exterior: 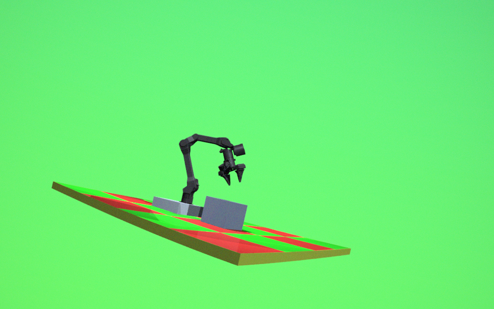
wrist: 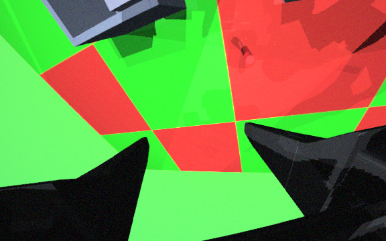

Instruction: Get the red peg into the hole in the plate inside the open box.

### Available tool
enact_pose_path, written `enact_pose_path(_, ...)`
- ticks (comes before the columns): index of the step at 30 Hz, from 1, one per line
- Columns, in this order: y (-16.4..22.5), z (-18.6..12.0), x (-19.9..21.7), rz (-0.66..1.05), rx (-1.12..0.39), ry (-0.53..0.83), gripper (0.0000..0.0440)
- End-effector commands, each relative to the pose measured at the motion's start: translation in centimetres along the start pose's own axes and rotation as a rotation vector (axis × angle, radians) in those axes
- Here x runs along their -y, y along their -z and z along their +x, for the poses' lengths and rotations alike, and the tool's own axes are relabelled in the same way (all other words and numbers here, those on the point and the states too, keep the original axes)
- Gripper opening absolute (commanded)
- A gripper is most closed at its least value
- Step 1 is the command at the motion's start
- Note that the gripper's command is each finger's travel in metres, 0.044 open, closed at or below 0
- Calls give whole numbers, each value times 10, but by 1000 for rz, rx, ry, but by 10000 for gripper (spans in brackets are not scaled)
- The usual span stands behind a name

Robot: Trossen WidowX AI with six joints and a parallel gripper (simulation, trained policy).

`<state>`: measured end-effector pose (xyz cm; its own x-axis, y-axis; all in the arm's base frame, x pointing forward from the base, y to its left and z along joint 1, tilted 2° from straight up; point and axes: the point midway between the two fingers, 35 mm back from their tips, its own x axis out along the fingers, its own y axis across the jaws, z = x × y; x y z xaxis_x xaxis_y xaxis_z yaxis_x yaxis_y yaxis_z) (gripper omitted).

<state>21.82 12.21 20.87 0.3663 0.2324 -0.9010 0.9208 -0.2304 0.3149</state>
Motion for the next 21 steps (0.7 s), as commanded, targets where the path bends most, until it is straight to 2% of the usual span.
enact_pose_path(1,-1,14,15,-47,28,79,440)
enact_pose_path(21,-25,65,79,-287,150,401,440)
